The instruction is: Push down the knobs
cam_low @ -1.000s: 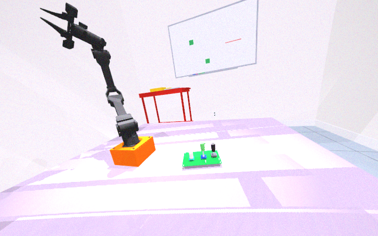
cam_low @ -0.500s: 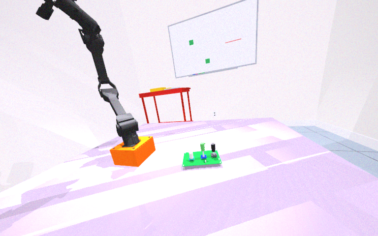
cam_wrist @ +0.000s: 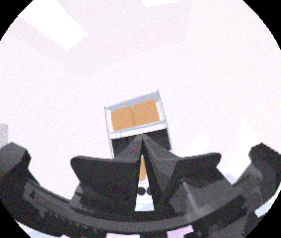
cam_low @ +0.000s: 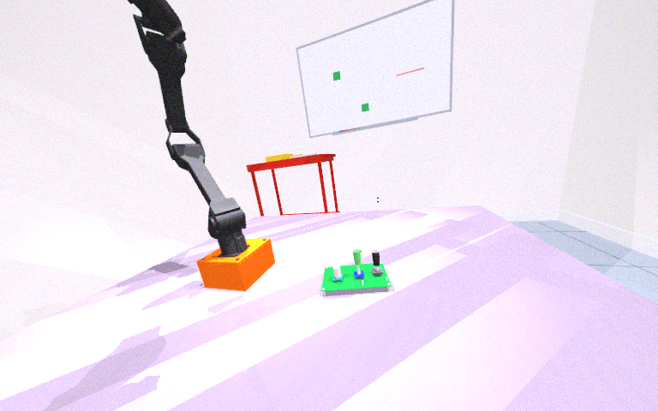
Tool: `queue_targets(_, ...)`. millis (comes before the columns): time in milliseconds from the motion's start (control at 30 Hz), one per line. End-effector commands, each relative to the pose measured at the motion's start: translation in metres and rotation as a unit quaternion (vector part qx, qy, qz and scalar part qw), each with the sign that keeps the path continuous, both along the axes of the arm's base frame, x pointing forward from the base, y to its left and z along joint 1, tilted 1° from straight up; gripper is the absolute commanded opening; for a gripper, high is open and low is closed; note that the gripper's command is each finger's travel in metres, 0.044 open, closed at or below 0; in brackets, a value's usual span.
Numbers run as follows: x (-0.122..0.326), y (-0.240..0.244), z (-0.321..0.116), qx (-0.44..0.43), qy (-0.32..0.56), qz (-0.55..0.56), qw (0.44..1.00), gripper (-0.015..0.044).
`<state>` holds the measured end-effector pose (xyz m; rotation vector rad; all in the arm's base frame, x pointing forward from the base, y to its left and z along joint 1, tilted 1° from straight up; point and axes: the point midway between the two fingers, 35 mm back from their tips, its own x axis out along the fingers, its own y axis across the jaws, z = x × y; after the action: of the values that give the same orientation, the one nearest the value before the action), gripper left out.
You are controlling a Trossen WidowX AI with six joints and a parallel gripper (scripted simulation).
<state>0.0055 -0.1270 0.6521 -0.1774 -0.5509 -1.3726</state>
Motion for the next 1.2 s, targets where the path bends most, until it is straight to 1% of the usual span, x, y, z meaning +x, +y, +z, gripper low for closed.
queue_targets(0, 0.033, -0.013, -0.010, 0.015, 0.026, 0.031, 0.999, 0.0000)
queue_targets(67, 0.049, -0.019, -0.015, 0.023, 0.037, 0.048, 0.998, 0.0000)
queue_targets(167, 0.081, -0.030, -0.027, 0.039, 0.079, 0.070, 0.994, 0.0000)
queue_targets(467, 0.141, -0.036, -0.053, 0.053, 0.165, 0.133, 0.976, 0.0000)
queue_targets(633, 0.183, -0.042, -0.078, 0.078, 0.213, 0.168, 0.959, 0.0000)
queue_targets(933, 0.263, -0.045, -0.144, 0.126, 0.331, 0.232, 0.906, 0.0000)
queue_targets(1167, 0.317, -0.036, -0.204, 0.169, 0.404, 0.286, 0.852, 0.0000)
